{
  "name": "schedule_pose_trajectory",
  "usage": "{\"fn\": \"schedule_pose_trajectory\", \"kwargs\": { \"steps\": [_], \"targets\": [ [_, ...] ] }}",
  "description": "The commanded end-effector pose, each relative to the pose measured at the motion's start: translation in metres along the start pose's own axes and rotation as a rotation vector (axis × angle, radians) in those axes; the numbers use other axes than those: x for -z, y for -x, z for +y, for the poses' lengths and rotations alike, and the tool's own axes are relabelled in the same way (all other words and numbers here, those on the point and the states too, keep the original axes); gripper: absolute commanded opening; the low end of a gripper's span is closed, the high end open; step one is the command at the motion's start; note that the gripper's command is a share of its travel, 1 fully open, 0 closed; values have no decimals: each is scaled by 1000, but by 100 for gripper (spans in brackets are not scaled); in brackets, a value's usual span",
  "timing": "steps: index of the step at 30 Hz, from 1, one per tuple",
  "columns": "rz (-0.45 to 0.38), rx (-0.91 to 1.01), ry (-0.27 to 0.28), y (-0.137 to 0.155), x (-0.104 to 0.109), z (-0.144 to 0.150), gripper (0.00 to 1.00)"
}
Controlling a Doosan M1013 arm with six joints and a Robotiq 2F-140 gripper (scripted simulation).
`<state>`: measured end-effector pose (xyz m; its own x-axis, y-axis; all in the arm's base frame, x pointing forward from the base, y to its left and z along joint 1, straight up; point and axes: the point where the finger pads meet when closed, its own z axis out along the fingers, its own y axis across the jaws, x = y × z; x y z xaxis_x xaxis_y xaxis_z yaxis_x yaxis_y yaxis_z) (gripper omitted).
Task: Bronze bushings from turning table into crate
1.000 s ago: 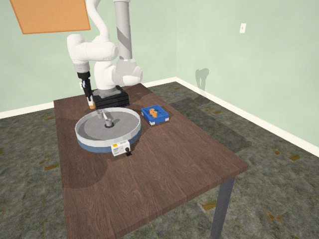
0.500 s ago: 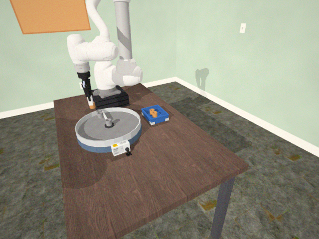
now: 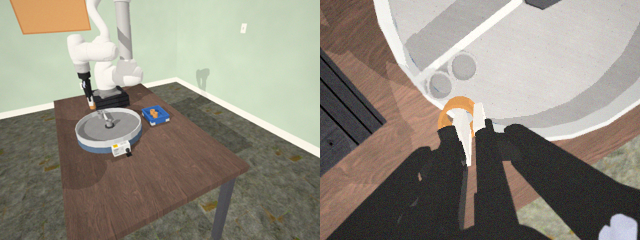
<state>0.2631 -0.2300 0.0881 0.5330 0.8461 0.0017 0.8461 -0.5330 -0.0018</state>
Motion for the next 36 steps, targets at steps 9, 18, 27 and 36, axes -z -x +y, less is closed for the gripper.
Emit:
{"fn": "schedule_pose_trajectory", "kwargs": {
  "steps": [9,18,27,36],
  "targets": [
    [0,0,0,-1,0,0,0],
    [0,0,0,-22,0,1,0],
    [0,0,0,-60,0,3,0],
    [0,0,0,-136,0,8,0]
  ]
}}
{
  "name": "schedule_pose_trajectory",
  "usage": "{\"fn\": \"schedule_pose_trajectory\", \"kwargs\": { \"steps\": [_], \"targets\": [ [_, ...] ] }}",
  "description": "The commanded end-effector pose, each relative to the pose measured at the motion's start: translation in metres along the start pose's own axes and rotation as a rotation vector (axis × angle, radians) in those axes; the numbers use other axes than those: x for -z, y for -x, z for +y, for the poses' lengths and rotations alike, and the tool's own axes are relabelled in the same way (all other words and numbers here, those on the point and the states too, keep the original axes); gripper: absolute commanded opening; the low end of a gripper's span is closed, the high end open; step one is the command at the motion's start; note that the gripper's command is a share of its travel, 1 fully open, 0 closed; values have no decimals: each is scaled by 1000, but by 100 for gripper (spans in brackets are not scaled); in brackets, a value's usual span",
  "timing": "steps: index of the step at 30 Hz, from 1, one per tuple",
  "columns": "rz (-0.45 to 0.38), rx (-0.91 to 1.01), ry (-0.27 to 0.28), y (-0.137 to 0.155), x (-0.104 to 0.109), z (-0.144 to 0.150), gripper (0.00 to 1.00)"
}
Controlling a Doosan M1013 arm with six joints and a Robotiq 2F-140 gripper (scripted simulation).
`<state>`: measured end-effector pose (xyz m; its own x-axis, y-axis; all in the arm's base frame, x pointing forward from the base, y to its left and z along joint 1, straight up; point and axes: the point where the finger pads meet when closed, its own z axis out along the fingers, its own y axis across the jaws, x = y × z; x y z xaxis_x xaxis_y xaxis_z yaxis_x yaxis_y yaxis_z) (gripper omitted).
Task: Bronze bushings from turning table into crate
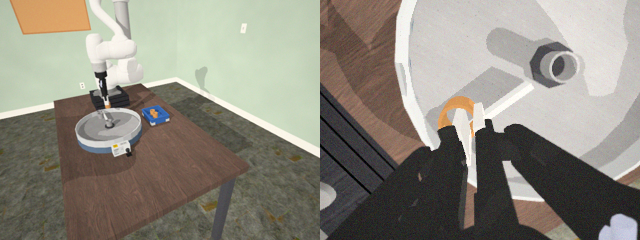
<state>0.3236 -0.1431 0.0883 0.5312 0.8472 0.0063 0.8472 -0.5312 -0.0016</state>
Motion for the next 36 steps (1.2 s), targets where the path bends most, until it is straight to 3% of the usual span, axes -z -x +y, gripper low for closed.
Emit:
{"fn": "schedule_pose_trajectory", "kwargs": {
  "steps": [1,4,19,21,30,36],
  "targets": [
    [-4,-2,0,-40,0,4,0],
    [-4,-2,0,-50,0,4,0],
    [-4,-2,0,-199,-1,13,0],
    [-4,-2,0,-199,-1,13,0],
    [-4,-2,0,-296,-2,19,0],
    [-4,-2,0,-337,-2,21,0]
  ]
}}
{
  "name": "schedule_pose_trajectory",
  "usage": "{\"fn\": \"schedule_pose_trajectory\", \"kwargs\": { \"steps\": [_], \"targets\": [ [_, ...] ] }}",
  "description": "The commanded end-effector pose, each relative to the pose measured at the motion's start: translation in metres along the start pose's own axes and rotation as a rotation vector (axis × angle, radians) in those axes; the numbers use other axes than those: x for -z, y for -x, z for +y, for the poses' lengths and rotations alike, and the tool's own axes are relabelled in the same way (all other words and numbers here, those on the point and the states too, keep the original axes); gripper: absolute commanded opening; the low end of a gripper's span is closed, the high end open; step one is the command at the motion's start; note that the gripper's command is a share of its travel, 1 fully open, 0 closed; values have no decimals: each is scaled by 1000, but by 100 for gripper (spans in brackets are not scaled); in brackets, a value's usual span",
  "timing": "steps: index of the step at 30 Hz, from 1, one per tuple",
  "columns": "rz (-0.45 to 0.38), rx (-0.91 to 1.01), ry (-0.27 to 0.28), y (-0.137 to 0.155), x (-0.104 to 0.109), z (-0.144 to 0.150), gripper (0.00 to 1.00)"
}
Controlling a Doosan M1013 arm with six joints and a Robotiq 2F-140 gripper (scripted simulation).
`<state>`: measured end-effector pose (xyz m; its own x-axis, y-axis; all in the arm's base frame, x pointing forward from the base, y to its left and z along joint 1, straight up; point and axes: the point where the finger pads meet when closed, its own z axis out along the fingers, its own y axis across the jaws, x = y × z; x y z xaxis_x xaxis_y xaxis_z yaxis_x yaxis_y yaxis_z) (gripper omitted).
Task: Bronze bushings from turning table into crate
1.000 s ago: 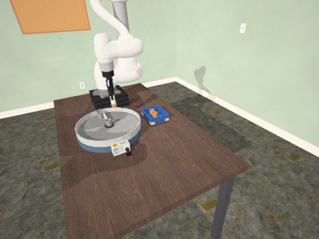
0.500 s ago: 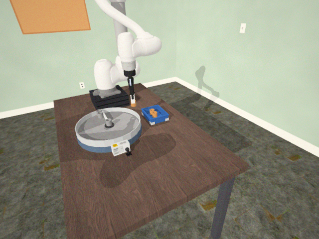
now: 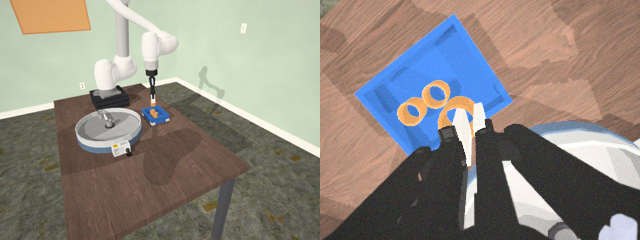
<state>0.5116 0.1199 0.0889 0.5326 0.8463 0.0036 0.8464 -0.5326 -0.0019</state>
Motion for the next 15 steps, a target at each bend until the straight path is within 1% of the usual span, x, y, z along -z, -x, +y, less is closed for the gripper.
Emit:
{"fn": "schedule_pose_trajectory", "kwargs": {
  "steps": [1,7,15],
  "targets": [
    [-2,0,0,-15,0,2,0],
    [-2,0,0,-29,0,2,0],
    [-2,0,0,-30,0,2,0]
  ]
}}
